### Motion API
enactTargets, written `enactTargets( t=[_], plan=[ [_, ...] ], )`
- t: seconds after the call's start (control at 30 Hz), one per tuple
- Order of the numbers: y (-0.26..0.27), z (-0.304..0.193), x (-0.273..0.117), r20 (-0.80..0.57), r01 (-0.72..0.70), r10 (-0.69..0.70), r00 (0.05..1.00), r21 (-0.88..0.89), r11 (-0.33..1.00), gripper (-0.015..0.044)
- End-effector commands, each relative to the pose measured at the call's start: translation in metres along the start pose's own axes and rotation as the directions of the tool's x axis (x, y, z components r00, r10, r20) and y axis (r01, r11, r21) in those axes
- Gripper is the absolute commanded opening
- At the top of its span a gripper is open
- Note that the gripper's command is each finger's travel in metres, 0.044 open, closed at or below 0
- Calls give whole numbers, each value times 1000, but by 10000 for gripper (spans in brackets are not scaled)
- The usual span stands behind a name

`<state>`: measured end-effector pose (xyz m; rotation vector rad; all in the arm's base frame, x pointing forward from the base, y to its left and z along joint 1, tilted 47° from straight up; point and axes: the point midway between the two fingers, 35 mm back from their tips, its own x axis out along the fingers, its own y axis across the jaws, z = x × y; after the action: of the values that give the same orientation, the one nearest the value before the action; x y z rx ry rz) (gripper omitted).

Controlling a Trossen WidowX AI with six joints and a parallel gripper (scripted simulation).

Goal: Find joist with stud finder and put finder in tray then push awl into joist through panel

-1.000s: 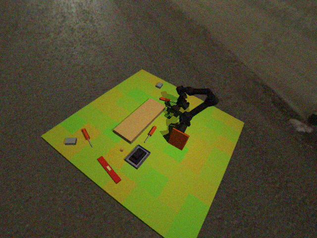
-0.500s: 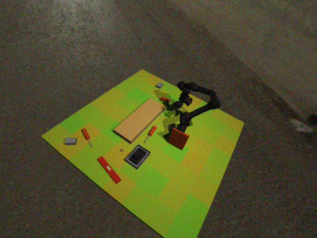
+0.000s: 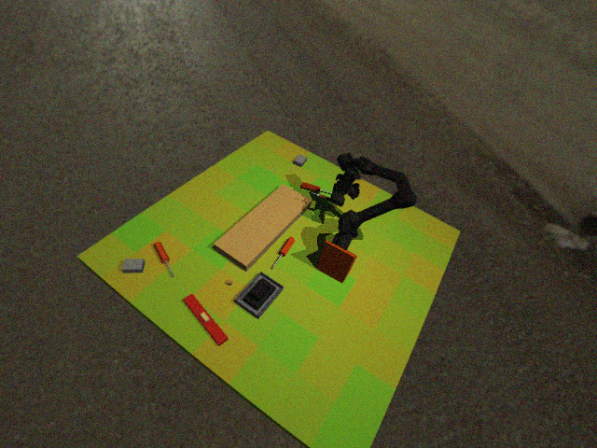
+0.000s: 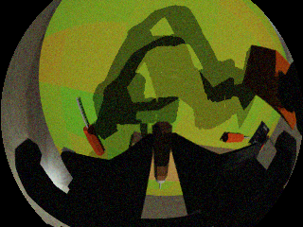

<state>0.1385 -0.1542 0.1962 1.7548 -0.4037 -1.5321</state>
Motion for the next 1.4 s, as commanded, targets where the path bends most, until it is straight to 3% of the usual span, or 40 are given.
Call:
enactTargets(
  t=[0.0,0.33,0.67,1.0,1.37],
  plan=[
    [0,-5,-1,-57,-12,8,998,-83,997,0],
    [3,-21,-2,-202,-98,29,979,-342,934,0],
    [7,-37,-6,-341,-263,70,937,-561,785,0],
    [14,-51,-14,-471,-457,124,874,-705,543,0],
    [22,-63,-27,-597,-625,188,780,-759,181,0]
  ],
)
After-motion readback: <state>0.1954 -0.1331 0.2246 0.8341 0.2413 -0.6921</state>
